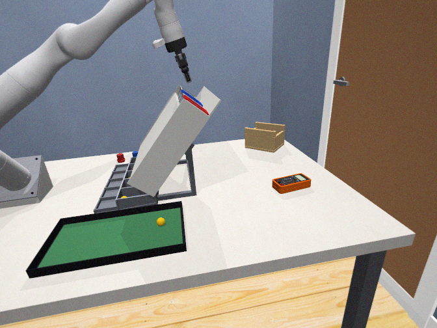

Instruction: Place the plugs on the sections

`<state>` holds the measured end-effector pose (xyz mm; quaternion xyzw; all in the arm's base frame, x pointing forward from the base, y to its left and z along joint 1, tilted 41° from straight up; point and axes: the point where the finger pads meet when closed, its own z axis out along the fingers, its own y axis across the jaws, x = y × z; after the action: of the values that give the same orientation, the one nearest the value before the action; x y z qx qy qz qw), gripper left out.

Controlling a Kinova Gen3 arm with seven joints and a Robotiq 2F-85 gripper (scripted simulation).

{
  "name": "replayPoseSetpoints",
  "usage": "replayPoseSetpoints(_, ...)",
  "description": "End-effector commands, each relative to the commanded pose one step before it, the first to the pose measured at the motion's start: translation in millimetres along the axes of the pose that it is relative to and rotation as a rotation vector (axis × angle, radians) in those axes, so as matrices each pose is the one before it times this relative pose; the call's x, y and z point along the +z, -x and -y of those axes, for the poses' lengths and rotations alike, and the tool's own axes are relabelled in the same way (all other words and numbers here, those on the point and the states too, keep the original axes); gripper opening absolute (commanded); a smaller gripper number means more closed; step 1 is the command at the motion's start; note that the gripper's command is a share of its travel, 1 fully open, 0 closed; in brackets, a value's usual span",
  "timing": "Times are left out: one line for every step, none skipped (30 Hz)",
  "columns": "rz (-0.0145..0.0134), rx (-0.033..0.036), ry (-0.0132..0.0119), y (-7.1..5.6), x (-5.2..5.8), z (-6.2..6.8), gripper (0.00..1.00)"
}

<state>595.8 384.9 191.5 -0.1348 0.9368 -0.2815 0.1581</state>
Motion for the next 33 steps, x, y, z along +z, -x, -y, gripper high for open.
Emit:
replayPoseSetpoints(-0.2424,-0.00795,-0.10267,5.04,-4.49,-0.69,1.0)
replayPoseSetpoints(0.0,0.0,0.0,0.0,0.0,0.0,1.0)
replayPoseSetpoints(0.0,0.0,0.0,0.0,0.0,0.0,1.0)
replayPoseSetpoints(0.0,0.0,0.0,0.0,0.0,0.0,1.0)
replayPoseSetpoints(0.0,0.0,0.0,0.0,0.0,0.0,1.0)
replayPoseSetpoints(0.0,0.0,0.0,0.0,0.0,0.0,1.0)
replayPoseSetpoints(0.0,0.0,0.0,0.0,0.0,0.0,1.0)
replayPoseSetpoints(0.0,0.0,0.0,0.0,0.0,0.0,1.0)
replayPoseSetpoints(0.0,0.0,0.0,0.0,0.0,0.0,1.0)
replayPoseSetpoints(0.0,0.0,0.0,0.0,0.0,0.0,1.0)
replayPoseSetpoints(0.0,0.0,0.0,0.0,0.0,0.0,1.0)
replayPoseSetpoints(0.0,0.0,0.0,0.0,0.0,0.0,1.0)
replayPoseSetpoints(0.0,0.0,0.0,0.0,0.0,0.0,1.0)
replayPoseSetpoints(0.0,0.0,0.0,0.0,0.0,0.0,1.0)
replayPoseSetpoints(0.02251,0.00066,0.01039,-80.76,2.76,1.34,1.0)
replayPoseSetpoints(0.0,0.0,0.0,-0.27,-0.11,-0.08,1.0)
replayPoseSetpoints(0.0,0.0,0.0,-3.18,-0.06,0.04,1.0)
replayPoseSetpoints(0.0,0.0,0.0,-7.37,-0.01,0.21,1.0)
replayPoseSetpoints(0.0,0.0,0.0,-10.37,-0.14,0.21,1.0)
replayPoseSetpoints(0.0,0.0,0.0,-12.22,-0.44,0.05,1.0)
replayPoseSetpoints(0.0,0.0,0.0,-13.83,-0.79,-0.36,1.0)
replayPoseSetpoints(0.0,0.0,0.0,-14.92,-1.22,-0.95,1.0)
replayPoseSetpoints(0.0,0.0,0.0,-10.76,-1.24,-1.03,1.0)
replayPoseSetpoints(0.0,0.0,0.0,0.0,0.0,0.0,1.0)
replayPoseSetpoints(0.0,0.0,0.0,0.0,0.0,0.0,1.0)
replayPoseSetpoints(0.0,0.0,0.0,0.0,0.0,0.0,1.0)
replayPoseSetpoints(0.0,0.0,0.0,0.0,0.0,0.0,1.0)
replayPoseSetpoints(0.0,0.0,0.0,0.0,0.0,0.0,1.0)
replayPoseSetpoints(0.0,0.0,0.0,0.0,0.0,0.0,1.0)
replayPoseSetpoints(0.0,0.0,0.0,0.0,0.0,0.0,1.0)
replayPoseSetpoints(0.0,0.0,0.0,0.0,0.0,0.0,1.0)
replayPoseSetpoints(-0.02216,-0.00077,-0.01037,-15.73,-1.13,-0.1,1.0)
replayPoseSetpoints(0.0,0.0,0.0,0.0,0.0,0.0,1.0)
